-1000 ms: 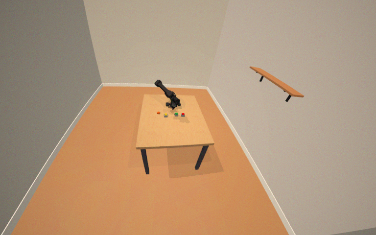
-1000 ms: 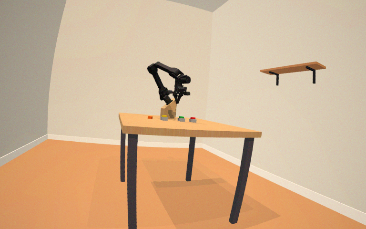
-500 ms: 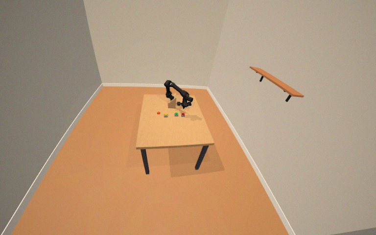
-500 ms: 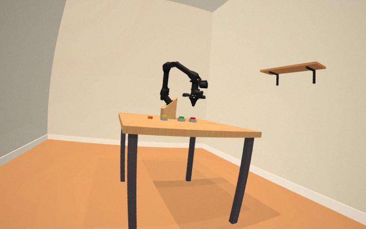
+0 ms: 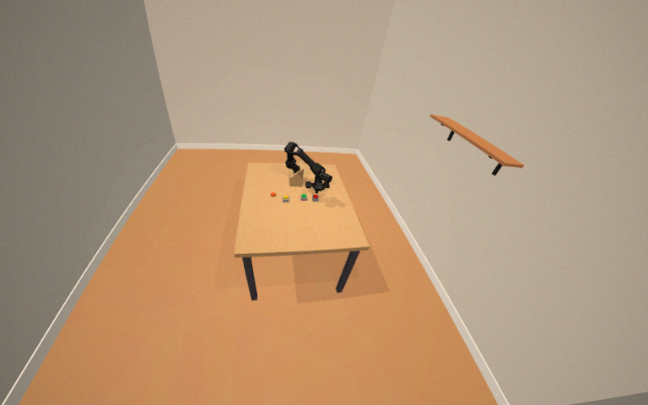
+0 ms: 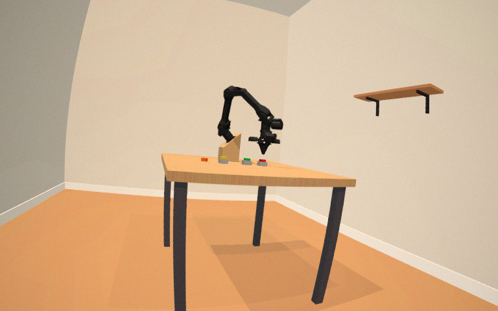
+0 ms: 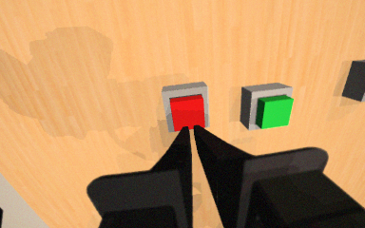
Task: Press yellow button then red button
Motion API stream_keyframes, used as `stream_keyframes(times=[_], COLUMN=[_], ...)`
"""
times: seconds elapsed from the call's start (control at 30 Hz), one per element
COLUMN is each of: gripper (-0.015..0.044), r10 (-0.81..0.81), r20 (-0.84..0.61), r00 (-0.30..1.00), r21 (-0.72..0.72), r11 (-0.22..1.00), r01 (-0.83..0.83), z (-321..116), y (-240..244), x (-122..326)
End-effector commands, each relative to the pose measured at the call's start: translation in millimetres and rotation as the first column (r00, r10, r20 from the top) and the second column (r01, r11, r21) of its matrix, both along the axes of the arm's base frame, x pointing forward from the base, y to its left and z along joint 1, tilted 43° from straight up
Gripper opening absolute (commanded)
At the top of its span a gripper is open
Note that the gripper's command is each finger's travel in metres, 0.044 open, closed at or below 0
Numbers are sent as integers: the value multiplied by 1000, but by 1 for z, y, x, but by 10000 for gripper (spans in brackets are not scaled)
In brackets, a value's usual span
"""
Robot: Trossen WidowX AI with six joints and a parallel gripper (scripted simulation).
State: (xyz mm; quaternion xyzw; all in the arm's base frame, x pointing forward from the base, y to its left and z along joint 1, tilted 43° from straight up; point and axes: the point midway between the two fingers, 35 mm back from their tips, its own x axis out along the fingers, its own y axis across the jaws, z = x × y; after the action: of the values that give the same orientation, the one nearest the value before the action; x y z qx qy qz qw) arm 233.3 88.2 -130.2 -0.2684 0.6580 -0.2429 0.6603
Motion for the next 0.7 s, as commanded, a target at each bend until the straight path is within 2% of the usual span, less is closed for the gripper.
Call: stream_keyframes(times=[0.0, 0.67], gripper=[20, 20], r10=[5, 4], r20=[-3, -3], r00=[1000, 1000], r21=[-6, -7], r11=[1000, 1000], r01=[-5, -5], z=[-6, -28], y=[-6, -27], x=[0, 0])
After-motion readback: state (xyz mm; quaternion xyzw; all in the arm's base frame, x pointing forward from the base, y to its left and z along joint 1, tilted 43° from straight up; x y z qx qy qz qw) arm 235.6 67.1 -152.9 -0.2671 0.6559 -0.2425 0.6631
